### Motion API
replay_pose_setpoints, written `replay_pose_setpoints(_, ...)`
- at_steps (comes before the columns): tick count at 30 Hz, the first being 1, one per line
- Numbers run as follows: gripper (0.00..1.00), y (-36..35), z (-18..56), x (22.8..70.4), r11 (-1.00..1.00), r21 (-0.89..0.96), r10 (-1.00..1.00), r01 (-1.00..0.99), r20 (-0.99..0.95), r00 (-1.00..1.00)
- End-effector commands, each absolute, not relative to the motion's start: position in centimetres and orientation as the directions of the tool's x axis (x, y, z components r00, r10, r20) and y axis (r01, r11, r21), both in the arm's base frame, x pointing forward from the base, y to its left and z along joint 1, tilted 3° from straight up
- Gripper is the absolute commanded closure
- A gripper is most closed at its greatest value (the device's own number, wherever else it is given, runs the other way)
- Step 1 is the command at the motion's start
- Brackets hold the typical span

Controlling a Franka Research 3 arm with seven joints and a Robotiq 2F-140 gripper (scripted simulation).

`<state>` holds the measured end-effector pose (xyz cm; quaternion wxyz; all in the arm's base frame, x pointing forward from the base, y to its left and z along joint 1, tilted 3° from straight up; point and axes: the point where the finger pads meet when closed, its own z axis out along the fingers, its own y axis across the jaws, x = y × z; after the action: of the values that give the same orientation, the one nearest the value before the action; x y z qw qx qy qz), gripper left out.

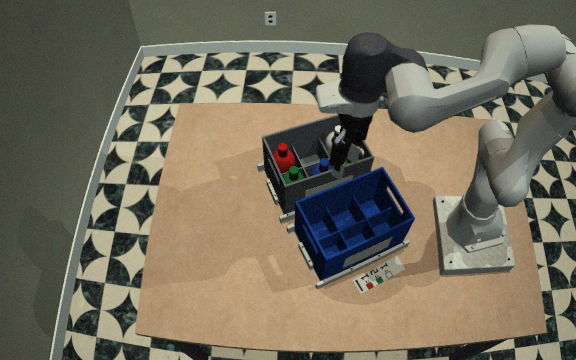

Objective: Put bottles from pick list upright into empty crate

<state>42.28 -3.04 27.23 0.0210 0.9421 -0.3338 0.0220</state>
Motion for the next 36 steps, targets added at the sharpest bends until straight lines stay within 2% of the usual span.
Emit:
replay_pose_setpoints(1,0.62,-4.4,27.6,42.9,-0.668,0.024,-0.742,-0.744,0.055,0.668)
replay_pose_setpoints(18,0.62,-10.8,29.9,46.0,-0.389,0.021,-0.919,-0.921,0.054,0.39)
replay_pose_setpoints(36,0.62,-17.7,32.2,49.3,-0.389,0.021,-0.919,-0.921,0.054,0.39)
